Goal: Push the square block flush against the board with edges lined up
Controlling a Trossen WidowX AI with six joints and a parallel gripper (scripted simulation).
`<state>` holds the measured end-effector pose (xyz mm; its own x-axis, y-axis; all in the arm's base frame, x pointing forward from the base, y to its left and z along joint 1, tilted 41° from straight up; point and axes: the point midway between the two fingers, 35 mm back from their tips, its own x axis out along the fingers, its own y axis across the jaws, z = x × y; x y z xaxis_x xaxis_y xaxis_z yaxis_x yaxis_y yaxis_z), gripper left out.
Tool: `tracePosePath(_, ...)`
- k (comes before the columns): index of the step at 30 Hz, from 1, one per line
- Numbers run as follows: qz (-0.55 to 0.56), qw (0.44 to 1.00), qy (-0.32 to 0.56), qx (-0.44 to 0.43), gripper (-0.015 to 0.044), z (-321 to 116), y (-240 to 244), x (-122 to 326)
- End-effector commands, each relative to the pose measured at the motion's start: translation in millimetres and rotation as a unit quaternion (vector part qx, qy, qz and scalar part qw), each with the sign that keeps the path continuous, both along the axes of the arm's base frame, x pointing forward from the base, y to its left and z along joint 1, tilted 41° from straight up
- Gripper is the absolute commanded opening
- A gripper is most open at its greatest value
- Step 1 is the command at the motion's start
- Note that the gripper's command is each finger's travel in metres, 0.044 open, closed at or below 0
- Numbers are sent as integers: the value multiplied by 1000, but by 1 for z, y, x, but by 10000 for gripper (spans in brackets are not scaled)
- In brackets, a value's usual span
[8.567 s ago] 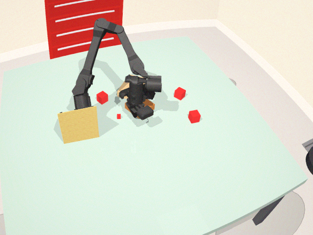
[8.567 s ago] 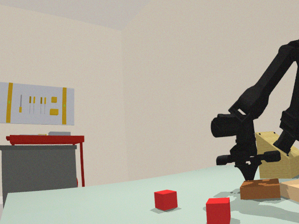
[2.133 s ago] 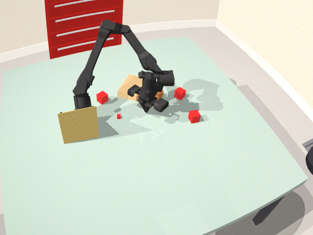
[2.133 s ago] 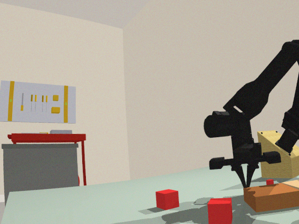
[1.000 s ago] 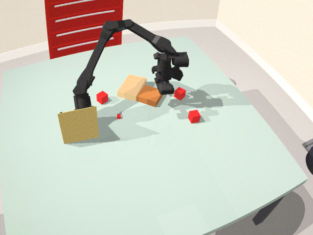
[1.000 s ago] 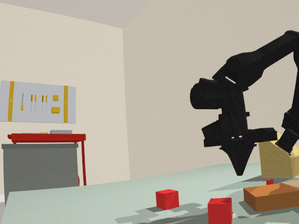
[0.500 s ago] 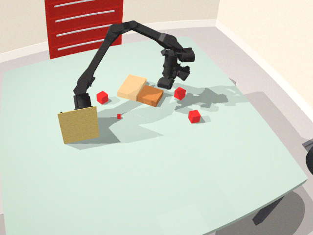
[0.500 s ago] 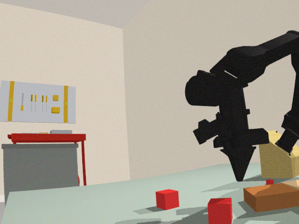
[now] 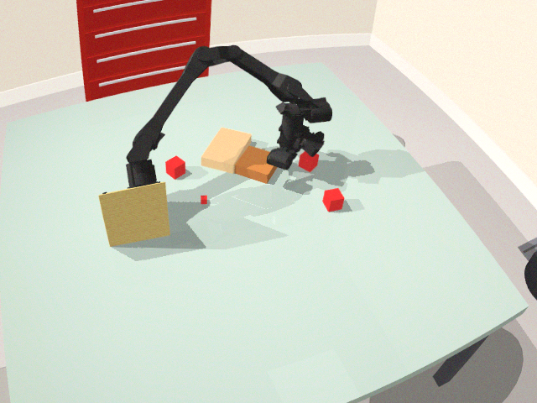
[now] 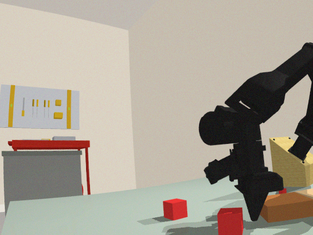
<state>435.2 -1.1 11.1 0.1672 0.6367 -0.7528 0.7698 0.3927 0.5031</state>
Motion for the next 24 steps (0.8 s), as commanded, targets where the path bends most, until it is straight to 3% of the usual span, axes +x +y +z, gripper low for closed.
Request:
tracePosePath(1, -8, 1000, -2, 1, 0, 0, -3, 1)
tracePosePath(24, -8, 1000, -2, 1, 0, 13, 17, -14)
